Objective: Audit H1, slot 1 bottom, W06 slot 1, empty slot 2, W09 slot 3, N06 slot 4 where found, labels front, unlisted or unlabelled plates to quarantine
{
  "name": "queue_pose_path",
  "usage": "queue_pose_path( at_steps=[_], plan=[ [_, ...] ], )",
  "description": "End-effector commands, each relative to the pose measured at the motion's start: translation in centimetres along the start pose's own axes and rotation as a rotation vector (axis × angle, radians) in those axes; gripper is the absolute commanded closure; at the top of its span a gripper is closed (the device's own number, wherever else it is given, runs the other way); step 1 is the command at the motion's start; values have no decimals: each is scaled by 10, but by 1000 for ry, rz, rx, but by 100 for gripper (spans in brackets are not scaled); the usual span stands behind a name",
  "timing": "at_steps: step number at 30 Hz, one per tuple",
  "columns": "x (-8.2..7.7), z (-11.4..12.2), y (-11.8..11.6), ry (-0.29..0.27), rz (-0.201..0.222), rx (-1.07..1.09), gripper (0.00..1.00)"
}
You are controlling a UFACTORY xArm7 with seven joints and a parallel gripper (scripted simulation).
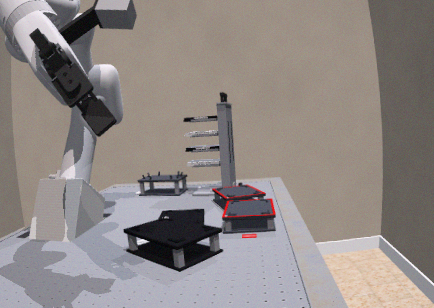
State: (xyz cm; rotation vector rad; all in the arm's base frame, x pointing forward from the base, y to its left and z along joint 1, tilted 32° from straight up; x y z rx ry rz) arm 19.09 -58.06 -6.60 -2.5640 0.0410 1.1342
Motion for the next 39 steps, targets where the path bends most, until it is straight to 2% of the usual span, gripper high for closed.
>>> queue_pose_path(
  at_steps=[1, 5, 7, 22, 24, 39],
  plan=[
    [-11, -9, 4, 1, 3, -2, 0],
    [-21, -17, 8, 1, 3, -2, 0],
    [-21, -17, 8, 1, 3, -2, 0],
    [-58, -48, 20, 1, 3, -2, 0],
    [-58, -48, 20, 1, 3, -2, 0],
    [-95, -79, 33, 1, 3, -2, 0]
  ],
)
Point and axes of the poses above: the point where the finger pads meet when closed, its own x axis out along the fingers, its own y axis across the jaws, z = x × y, the point moved 6 cm from there along -x, back along the fingers, and after that the axes turned 8 degrees about x, right-handed, at the moved point
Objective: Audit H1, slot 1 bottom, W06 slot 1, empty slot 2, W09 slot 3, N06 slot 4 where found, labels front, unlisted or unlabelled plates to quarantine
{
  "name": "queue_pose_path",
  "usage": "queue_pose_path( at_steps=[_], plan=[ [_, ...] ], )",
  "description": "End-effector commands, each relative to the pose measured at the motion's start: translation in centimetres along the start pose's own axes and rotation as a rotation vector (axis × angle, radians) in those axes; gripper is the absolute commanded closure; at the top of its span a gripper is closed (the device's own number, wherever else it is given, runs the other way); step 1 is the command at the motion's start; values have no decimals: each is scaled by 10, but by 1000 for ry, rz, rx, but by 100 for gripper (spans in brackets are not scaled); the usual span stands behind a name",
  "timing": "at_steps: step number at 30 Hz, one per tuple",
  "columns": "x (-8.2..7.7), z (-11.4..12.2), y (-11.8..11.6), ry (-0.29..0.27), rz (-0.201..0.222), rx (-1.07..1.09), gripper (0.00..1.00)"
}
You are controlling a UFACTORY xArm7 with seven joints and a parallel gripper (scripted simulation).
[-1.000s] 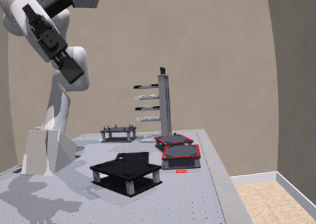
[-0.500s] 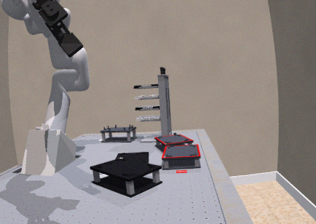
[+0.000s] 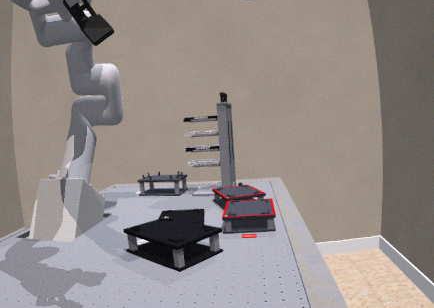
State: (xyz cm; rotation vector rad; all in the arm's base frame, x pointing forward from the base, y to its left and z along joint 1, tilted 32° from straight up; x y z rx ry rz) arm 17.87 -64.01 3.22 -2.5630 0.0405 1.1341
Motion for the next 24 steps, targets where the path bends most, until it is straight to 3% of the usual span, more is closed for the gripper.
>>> queue_pose_path(
  at_steps=[1, 7, 22, 24],
  plan=[
    [-10, -8, 4, 1, 3, -3, 0],
    [-21, -18, 8, 1, 3, -3, 0],
    [-21, -18, 8, 1, 3, -3, 0],
    [-19, -26, 4, -58, -10, 25, 0]
  ],
)
Point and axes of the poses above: the point where the finger pads meet when closed, its own x axis out along the fingers, its own y axis across the jaws, z = x × y, the point moved 6 cm from there along -x, back along the fingers, and after that the axes turned 8 degrees about x, right-handed, at the moved point
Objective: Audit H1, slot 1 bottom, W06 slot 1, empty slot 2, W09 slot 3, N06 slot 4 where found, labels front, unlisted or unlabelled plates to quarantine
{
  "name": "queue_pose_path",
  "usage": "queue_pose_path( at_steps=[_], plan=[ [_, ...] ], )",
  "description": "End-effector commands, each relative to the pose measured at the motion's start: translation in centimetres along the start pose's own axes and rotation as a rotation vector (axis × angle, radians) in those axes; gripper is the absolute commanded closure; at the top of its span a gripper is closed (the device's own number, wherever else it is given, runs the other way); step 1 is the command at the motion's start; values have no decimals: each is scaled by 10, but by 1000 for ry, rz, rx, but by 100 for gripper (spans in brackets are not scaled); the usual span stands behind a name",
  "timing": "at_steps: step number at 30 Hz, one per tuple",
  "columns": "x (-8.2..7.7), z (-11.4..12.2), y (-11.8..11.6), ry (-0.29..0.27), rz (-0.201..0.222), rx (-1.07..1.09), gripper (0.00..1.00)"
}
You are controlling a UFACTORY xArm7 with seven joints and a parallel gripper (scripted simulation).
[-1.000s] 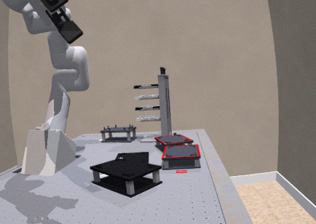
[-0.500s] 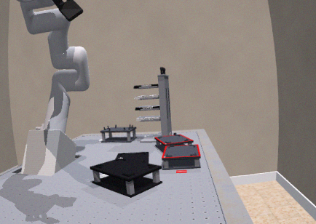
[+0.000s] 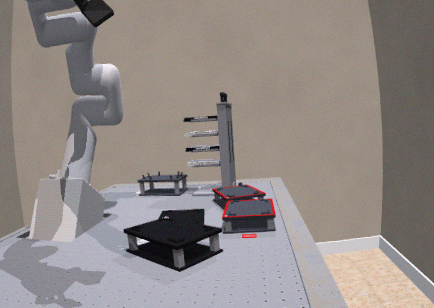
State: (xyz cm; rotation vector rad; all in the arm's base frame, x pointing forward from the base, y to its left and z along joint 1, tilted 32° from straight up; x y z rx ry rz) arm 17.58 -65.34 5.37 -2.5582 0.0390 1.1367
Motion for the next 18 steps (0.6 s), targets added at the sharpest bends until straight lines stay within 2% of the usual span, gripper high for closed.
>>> queue_pose_path(
  at_steps=[1, 10, 12, 16, 17, 18],
  plan=[
    [1, -14, -5, -84, -14, 36, 0],
    [13, -48, -22, -351, -74, 159, 0],
    [13, -48, -22, -351, -74, 159, 0],
    [19, -55, -42, -467, -97, 214, 0],
    [24, -65, -31, -501, -111, 229, 0],
    [26, -68, -32, -531, -118, 243, 0]
  ],
)
Point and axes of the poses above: the point where the finger pads meet when closed, its own x axis out along the fingers, its own y axis across the jaws, z = x × y, the point moved 6 cm from there along -x, back along the fingers, and after that the axes turned 8 degrees about x, right-handed, at the moved point
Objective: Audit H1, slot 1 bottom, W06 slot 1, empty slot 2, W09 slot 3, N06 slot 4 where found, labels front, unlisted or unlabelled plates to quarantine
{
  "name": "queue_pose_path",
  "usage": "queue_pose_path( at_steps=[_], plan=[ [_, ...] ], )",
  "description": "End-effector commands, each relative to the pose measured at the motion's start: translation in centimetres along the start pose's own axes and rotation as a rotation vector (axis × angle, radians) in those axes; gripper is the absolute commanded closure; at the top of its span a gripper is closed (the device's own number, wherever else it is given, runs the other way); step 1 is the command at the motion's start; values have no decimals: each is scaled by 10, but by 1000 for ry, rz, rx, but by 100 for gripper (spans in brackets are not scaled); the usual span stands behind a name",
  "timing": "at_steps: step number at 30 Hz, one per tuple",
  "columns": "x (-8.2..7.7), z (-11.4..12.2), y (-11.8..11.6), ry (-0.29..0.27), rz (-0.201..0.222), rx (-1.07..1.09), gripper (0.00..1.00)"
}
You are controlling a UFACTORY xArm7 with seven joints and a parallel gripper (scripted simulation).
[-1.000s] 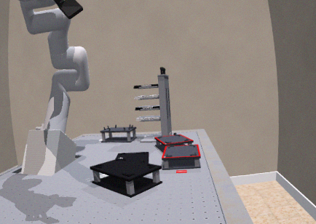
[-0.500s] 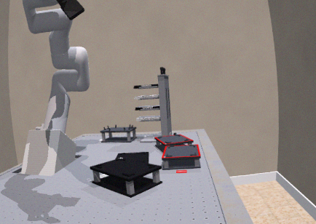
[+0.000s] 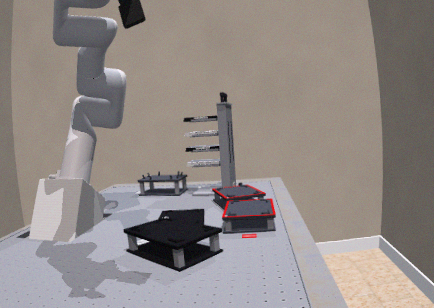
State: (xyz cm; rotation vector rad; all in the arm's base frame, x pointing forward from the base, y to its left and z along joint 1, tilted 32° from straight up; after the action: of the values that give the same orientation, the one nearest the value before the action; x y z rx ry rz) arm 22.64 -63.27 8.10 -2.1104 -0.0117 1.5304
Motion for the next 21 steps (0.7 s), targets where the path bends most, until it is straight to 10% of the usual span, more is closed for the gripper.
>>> queue_pose_path(
  at_steps=[1, 6, 21],
  plan=[
    [0, -27, -3, -159, -72, 53, 0],
    [3, -45, -14, -309, -104, 119, 0],
    [7, -70, -50, -317, -105, 122, 0]
  ],
)
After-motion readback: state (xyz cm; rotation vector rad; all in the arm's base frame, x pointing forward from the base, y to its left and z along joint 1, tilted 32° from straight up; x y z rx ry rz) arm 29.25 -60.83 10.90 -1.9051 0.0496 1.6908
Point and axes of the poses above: the point where the finger pads meet when closed, its own x axis out along the fingers, its own y axis across the jaws, z = x × y, the point moved 6 cm from there along -x, back along the fingers, and after that the axes turned 8 degrees about x, right-handed, at the moved point
